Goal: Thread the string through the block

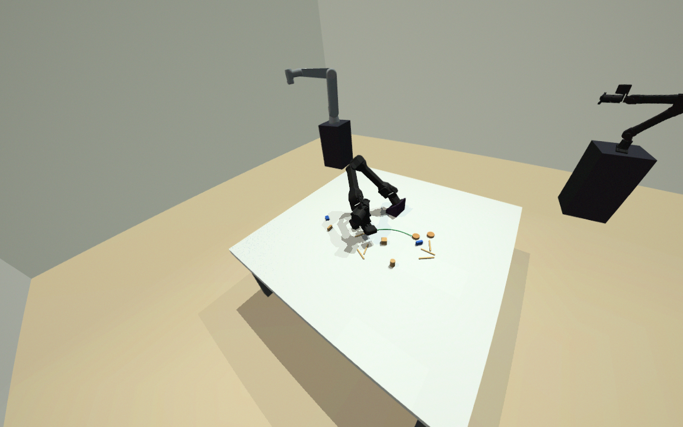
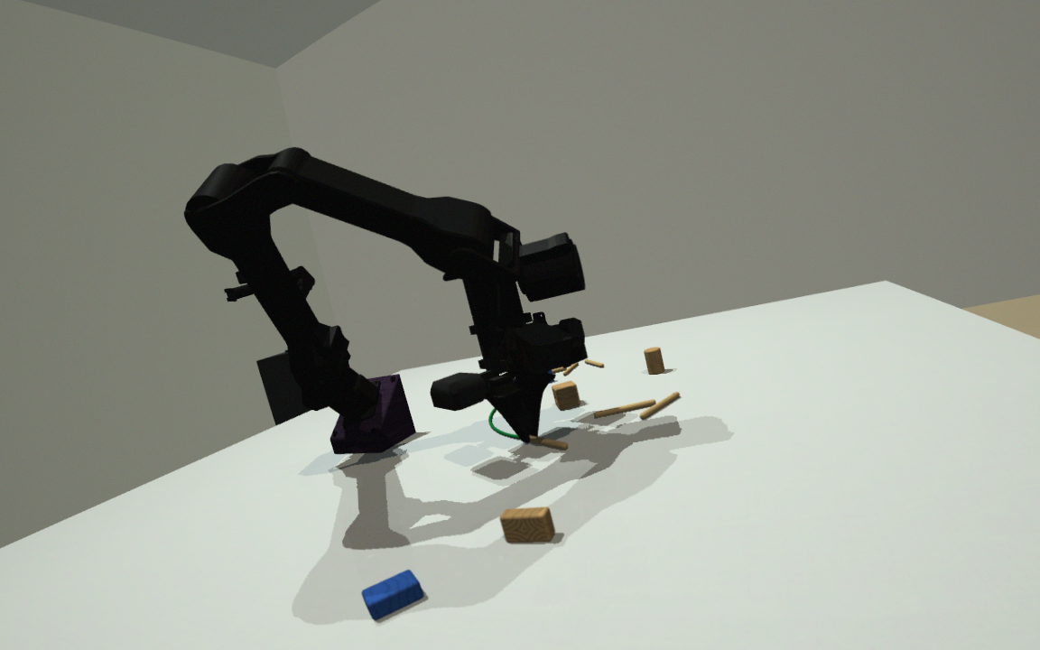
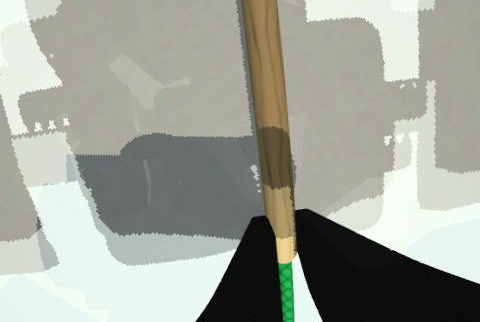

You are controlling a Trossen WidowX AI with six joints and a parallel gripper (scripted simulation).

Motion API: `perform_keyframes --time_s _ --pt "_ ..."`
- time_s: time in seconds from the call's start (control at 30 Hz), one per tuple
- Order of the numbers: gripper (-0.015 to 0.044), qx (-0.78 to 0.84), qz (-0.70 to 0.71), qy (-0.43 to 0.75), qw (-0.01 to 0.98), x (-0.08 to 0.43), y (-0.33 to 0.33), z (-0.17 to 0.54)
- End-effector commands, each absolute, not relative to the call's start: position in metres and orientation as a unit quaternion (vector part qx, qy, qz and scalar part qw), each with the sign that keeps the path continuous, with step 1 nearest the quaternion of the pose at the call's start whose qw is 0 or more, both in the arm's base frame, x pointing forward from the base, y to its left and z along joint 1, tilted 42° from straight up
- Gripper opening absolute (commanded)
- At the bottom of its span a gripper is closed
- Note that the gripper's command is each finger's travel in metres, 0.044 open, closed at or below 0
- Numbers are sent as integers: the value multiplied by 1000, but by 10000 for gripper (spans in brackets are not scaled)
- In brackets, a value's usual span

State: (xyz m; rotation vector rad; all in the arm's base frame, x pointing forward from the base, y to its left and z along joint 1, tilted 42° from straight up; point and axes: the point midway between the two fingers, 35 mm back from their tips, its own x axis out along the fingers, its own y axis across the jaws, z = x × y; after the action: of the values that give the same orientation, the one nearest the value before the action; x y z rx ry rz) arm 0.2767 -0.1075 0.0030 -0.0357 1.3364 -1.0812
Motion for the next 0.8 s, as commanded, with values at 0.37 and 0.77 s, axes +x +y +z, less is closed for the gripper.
perform_keyframes --time_s 0.37,0.77 --pt "0 -15 -476 589 653 279 -101 10" --pt "0 -15 -476 589 653 282 -91 21"
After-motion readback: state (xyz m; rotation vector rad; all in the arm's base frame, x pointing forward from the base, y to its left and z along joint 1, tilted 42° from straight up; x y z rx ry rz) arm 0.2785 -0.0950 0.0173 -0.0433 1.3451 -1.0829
